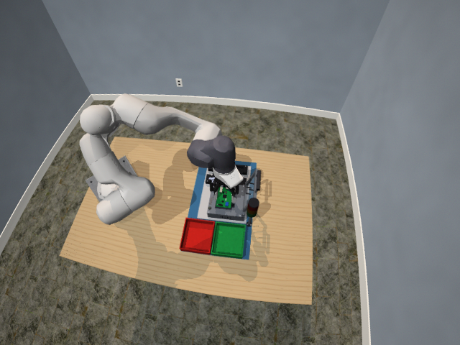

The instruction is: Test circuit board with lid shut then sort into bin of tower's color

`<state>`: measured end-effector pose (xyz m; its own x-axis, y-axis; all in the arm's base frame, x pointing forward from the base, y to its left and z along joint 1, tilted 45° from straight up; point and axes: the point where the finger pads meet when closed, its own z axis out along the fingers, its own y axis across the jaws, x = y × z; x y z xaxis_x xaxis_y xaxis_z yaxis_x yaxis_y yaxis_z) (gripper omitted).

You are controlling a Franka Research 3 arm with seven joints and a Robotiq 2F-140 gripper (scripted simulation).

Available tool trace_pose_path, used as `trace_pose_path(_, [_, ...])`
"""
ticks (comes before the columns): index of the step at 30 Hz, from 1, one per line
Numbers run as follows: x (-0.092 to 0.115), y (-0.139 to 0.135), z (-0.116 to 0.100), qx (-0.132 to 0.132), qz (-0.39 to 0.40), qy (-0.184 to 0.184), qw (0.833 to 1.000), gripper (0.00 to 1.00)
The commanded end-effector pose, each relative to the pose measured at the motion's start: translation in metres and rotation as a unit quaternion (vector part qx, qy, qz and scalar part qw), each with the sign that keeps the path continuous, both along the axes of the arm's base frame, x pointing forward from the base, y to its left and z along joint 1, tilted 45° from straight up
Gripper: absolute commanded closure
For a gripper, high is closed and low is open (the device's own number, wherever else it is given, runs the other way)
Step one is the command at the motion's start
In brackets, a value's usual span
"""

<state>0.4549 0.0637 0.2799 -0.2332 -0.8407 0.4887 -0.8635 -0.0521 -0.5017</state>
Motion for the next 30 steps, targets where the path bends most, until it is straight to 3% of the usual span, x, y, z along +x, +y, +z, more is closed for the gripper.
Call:
trace_pose_path(1, [0.0031, -0.0008, 0.0010, -0.002, 0.003, -0.002, 1.000, 0.54])
trace_pose_path(30, [-0.0007, 0.0038, 0.0070, -0.002, 0.003, -0.002, 1.000, 0.54])
